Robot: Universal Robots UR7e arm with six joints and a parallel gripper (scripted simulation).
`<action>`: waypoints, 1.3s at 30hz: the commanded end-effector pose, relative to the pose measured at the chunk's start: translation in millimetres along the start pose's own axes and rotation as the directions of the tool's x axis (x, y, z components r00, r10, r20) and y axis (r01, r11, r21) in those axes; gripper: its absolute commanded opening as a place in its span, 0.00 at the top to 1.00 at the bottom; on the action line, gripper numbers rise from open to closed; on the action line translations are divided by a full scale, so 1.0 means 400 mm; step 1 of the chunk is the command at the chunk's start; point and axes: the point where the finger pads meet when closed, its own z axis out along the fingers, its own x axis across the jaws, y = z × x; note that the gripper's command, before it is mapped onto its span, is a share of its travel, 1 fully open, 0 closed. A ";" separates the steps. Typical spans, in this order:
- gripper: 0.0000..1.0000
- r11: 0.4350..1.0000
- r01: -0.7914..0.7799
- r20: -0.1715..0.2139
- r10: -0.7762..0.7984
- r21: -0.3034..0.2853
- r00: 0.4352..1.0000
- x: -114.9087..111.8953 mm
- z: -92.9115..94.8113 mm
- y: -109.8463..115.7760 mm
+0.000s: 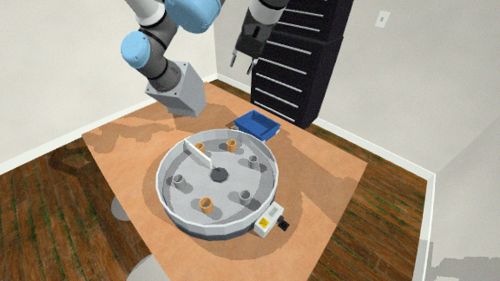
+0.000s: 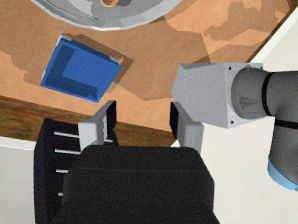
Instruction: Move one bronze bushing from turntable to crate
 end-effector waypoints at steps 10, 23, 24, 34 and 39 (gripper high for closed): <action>0.00 0.985 -0.009 0.130 -0.013 0.171 0.991 0.000 -0.001 0.001; 0.00 0.942 -0.039 0.251 -0.048 0.333 0.967 0.000 -0.001 0.002; 0.00 0.942 -0.039 0.251 -0.048 0.333 0.967 0.000 -0.001 0.002; 0.00 0.942 -0.039 0.251 -0.048 0.333 0.967 0.000 -0.001 0.002; 0.00 0.889 -0.078 0.340 -0.090 0.452 0.936 0.000 -0.001 0.003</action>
